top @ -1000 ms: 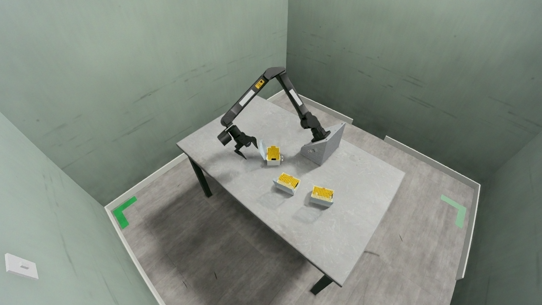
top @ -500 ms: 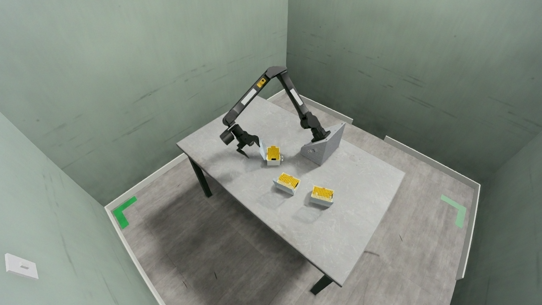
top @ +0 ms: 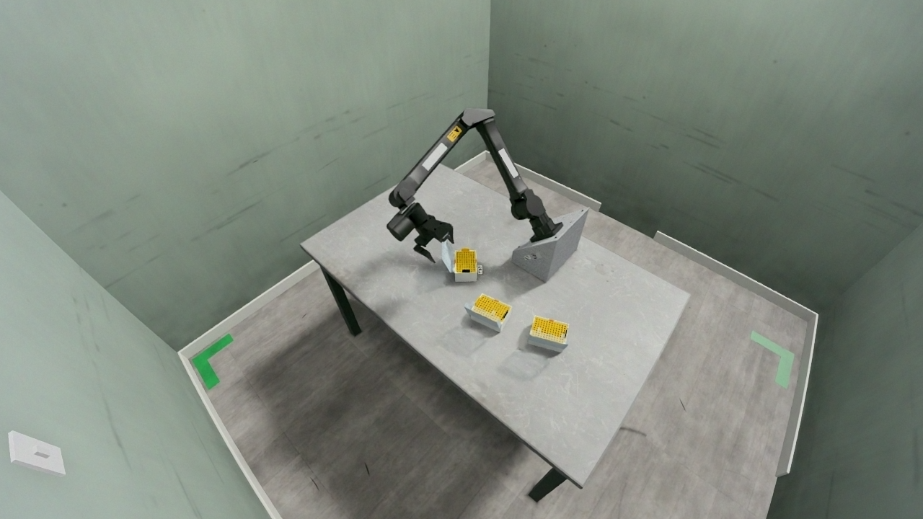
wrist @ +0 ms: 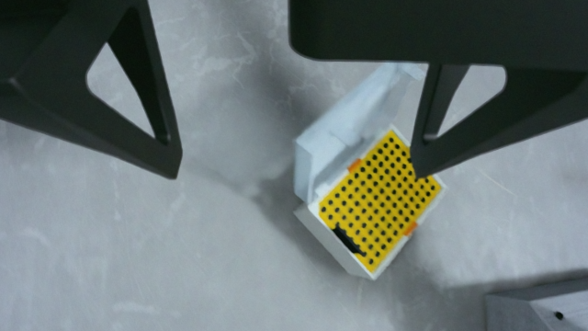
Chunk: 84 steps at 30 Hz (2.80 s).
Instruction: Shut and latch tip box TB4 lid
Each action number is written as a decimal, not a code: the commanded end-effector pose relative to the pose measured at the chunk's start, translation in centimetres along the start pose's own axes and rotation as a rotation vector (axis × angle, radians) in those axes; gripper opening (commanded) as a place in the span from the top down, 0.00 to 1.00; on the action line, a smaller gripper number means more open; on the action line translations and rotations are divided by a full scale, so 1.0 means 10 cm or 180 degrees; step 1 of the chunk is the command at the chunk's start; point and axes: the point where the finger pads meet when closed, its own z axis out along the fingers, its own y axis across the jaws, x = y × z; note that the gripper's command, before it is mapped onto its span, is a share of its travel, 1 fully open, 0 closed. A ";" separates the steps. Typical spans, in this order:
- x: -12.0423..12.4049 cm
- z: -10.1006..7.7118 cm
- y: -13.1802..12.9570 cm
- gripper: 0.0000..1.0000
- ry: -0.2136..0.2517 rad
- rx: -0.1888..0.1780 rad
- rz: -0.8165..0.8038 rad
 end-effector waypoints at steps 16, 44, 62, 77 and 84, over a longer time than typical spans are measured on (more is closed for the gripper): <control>-0.59 -0.19 0.61 0.00 0.0331 0.0113 -0.0183; -0.93 0.01 1.78 0.00 0.1331 0.0723 -0.0633; -0.72 0.50 1.69 0.00 0.1319 0.0717 -0.0610; -0.45 1.14 1.52 0.00 0.1344 0.0686 -0.0625; -0.35 1.38 1.46 0.00 0.1349 0.0668 -0.0635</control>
